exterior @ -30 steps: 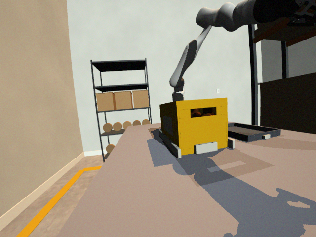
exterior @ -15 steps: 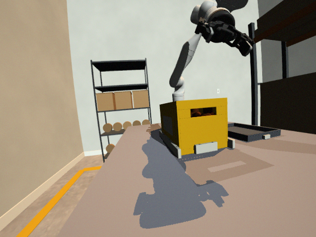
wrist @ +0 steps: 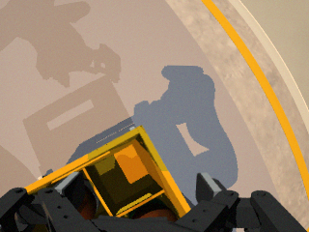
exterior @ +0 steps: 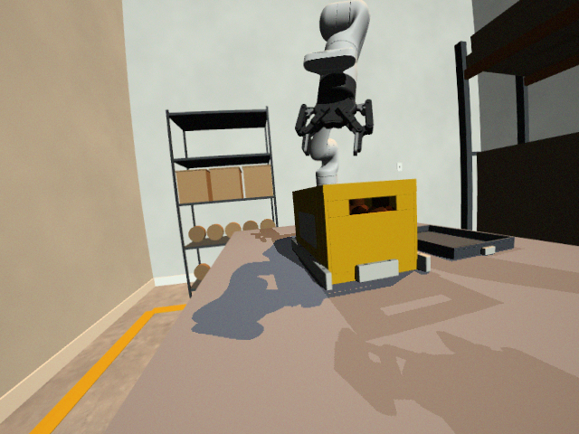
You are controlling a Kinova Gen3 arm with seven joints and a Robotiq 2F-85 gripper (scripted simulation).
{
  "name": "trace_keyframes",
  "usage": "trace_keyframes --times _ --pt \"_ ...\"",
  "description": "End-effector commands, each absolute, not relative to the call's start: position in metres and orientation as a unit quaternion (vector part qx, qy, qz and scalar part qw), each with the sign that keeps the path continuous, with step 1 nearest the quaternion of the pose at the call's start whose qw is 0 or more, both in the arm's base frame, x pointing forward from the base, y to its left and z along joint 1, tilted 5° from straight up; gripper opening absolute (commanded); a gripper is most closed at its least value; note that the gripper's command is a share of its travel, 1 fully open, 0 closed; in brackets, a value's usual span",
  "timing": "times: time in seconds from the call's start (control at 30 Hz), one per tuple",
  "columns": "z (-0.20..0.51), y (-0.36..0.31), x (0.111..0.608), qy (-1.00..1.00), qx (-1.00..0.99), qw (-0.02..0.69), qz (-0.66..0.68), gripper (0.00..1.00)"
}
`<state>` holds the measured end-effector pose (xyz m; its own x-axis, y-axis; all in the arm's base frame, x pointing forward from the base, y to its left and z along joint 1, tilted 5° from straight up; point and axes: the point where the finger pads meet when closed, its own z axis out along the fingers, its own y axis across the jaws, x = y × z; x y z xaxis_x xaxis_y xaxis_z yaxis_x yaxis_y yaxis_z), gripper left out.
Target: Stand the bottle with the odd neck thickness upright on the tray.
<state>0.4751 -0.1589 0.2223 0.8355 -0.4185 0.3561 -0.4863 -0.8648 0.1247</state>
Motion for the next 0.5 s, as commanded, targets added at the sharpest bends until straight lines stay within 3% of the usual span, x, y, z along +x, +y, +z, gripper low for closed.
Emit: trace_keyframes --times 0.0,0.47 --pt "0.226 -0.172 0.459 -0.266 0.948 0.093 0.149 1.0" --pt "0.218 -0.152 0.391 -0.364 0.93 0.01 0.056 1.0"
